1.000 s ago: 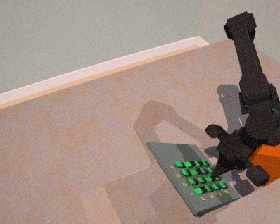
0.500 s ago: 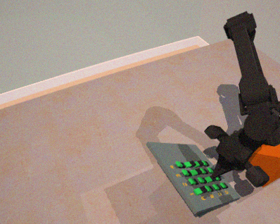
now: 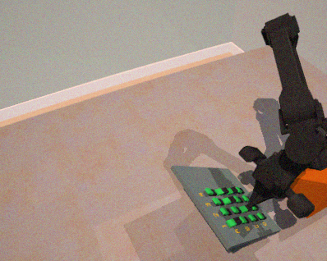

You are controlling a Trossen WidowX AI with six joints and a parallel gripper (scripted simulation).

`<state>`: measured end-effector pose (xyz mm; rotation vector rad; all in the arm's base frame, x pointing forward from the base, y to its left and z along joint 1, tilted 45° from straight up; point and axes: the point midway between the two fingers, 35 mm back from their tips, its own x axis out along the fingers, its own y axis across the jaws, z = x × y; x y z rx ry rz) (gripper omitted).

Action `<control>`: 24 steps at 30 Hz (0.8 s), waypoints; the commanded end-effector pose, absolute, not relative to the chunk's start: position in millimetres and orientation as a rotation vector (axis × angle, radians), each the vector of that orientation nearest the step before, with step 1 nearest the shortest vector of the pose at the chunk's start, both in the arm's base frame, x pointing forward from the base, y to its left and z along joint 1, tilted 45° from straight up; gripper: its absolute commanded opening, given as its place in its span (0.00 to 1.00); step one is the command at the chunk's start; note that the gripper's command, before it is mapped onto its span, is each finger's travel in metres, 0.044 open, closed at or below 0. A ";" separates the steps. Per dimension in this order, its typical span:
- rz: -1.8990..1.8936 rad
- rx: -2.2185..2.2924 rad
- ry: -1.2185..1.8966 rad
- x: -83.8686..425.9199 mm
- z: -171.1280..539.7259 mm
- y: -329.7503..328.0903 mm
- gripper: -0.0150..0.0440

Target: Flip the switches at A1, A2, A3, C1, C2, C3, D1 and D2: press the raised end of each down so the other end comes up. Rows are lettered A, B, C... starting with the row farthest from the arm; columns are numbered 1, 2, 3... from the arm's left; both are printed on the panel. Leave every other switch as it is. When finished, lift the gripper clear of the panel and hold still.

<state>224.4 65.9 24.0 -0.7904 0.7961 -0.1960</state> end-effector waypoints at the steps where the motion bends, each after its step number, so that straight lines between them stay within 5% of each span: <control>1: -0.191 -0.797 0.801 223.6 22.8 65.3 0.25; 24: -0.191 -0.797 0.801 225.5 21.2 64.0 0.25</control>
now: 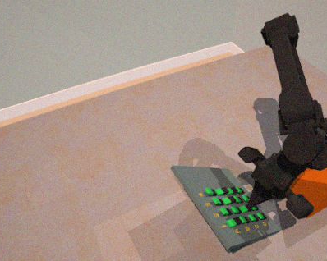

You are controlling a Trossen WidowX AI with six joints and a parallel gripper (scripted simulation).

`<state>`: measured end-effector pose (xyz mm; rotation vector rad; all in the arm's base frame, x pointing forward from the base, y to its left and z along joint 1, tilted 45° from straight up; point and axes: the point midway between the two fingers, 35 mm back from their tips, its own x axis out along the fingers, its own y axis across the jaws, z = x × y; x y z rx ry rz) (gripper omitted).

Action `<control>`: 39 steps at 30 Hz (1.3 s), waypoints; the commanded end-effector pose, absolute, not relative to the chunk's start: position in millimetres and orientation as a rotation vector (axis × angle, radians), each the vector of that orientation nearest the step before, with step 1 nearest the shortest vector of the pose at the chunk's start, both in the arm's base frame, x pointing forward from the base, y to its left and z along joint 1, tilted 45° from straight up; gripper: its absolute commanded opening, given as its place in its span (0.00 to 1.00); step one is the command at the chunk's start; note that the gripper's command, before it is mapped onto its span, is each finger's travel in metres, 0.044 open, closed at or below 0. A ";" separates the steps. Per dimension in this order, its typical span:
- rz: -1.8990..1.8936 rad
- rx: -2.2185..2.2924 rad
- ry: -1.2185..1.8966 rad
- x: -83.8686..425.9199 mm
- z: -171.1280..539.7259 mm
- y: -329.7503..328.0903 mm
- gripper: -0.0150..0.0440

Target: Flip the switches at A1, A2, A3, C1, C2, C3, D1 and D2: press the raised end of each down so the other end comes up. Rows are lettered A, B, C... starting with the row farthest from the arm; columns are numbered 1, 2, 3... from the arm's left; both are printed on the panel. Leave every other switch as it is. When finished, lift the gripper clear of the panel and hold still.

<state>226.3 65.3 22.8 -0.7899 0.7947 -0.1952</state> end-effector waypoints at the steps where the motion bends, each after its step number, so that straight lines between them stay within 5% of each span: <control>1: -0.191 -0.797 0.801 225.6 21.1 63.9 0.25; 26: -0.194 -0.790 0.797 227.4 21.1 64.6 0.25; 39: -0.200 -0.796 0.829 183.6 56.9 93.1 0.25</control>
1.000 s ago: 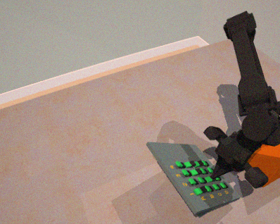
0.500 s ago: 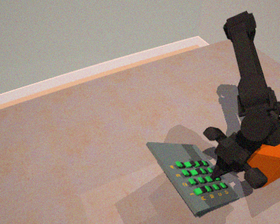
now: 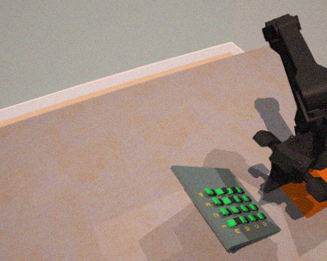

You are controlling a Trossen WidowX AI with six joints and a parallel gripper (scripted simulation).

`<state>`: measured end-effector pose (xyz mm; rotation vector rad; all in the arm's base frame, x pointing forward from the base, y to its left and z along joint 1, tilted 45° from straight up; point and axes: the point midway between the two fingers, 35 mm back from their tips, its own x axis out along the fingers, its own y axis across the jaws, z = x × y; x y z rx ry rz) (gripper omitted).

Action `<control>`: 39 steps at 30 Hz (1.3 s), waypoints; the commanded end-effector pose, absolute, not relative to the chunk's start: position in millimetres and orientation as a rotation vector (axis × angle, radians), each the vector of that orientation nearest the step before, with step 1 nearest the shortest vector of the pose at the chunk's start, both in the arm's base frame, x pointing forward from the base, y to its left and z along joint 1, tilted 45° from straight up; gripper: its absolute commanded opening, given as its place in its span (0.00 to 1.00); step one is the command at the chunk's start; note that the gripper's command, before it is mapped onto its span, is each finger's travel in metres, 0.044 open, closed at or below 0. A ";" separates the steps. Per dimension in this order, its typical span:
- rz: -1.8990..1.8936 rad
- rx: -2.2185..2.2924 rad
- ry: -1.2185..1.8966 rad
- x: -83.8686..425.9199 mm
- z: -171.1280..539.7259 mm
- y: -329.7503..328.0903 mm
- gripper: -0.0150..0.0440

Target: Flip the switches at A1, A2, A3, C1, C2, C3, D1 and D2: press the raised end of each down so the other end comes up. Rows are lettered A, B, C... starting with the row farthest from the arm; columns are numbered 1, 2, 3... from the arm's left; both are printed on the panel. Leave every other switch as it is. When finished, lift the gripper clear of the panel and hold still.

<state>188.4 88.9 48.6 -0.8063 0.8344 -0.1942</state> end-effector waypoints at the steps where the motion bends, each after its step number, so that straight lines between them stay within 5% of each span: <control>1: -0.200 -0.796 0.829 183.6 56.9 93.1 0.25; 39: -0.214 -0.796 0.850 239.7 52.1 59.5 0.25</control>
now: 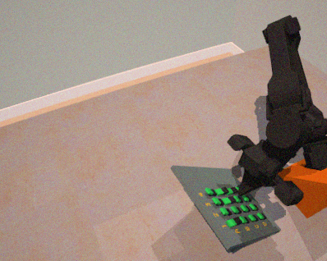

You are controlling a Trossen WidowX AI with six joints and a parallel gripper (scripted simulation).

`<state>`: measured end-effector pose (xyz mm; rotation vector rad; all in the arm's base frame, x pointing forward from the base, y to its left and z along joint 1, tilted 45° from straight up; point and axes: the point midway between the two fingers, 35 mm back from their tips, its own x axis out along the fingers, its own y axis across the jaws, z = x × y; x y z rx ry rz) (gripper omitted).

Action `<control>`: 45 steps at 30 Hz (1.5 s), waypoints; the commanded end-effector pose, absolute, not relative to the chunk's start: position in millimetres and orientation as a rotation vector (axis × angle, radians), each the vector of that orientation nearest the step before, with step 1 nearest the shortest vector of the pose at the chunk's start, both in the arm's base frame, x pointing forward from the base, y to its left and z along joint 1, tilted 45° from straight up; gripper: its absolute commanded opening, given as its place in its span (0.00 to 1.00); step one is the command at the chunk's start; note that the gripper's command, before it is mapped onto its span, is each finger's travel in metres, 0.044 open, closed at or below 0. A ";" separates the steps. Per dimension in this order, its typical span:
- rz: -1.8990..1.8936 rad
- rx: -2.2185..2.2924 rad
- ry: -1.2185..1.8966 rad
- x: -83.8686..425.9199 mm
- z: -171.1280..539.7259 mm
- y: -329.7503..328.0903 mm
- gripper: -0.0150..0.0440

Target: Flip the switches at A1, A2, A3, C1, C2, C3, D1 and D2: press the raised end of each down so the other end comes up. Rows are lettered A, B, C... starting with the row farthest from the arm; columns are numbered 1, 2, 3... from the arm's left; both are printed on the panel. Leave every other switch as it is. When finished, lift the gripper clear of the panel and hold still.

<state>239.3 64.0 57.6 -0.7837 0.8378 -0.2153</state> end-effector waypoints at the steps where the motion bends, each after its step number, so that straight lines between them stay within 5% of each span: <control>1: -0.214 -0.796 0.850 240.7 51.3 58.8 0.25; 45: -0.214 -0.796 0.849 243.3 49.1 57.0 0.25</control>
